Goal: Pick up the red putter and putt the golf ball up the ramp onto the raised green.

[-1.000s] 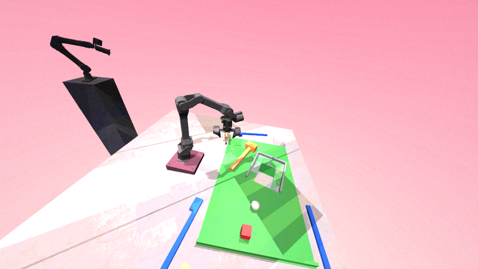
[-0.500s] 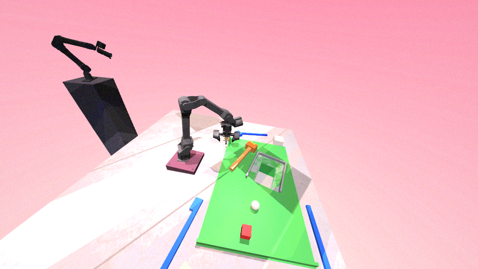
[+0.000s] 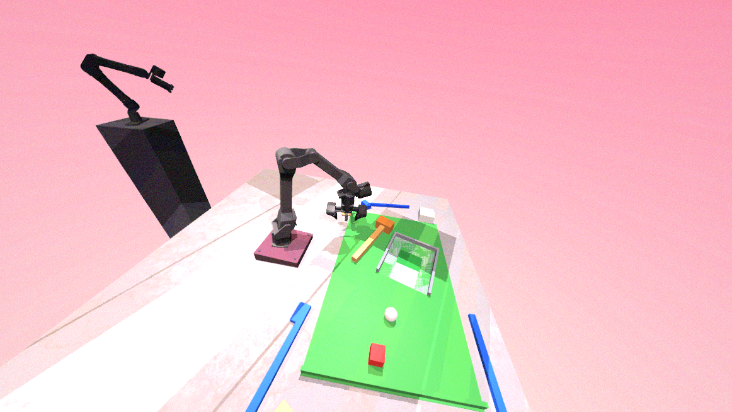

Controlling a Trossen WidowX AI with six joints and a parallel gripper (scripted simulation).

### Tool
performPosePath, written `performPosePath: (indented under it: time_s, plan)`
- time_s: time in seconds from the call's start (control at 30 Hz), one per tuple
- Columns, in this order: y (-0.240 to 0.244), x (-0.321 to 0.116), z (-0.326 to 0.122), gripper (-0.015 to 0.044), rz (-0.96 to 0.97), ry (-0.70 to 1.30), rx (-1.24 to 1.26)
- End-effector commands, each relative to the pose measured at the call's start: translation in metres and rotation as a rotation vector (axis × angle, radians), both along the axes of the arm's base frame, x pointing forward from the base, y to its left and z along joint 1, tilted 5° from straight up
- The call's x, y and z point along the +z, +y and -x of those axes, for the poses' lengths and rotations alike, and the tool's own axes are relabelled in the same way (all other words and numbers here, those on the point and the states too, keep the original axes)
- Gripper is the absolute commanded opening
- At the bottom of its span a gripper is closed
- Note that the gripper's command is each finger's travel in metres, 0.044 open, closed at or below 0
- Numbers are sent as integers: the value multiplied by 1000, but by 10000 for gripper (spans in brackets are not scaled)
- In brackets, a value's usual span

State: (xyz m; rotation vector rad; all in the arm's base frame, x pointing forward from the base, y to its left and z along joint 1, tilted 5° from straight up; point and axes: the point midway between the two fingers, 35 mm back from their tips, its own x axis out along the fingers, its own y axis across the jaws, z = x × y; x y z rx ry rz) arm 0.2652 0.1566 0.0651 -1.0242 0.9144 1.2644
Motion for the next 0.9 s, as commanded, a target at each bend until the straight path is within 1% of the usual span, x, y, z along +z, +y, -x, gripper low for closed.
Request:
performPosePath:
  time_s: [0.0, 0.5, 0.73, 0.87]
  plan:
    - [-1, -5, -1, 440, 6, -3, 4]
    - [0, -1, 0, 46, 0, 1, 0]
    - [0, 0, 0, 0, 0, 1, 0]
    - [0, 12, -1, 0, 0, 1, 0]
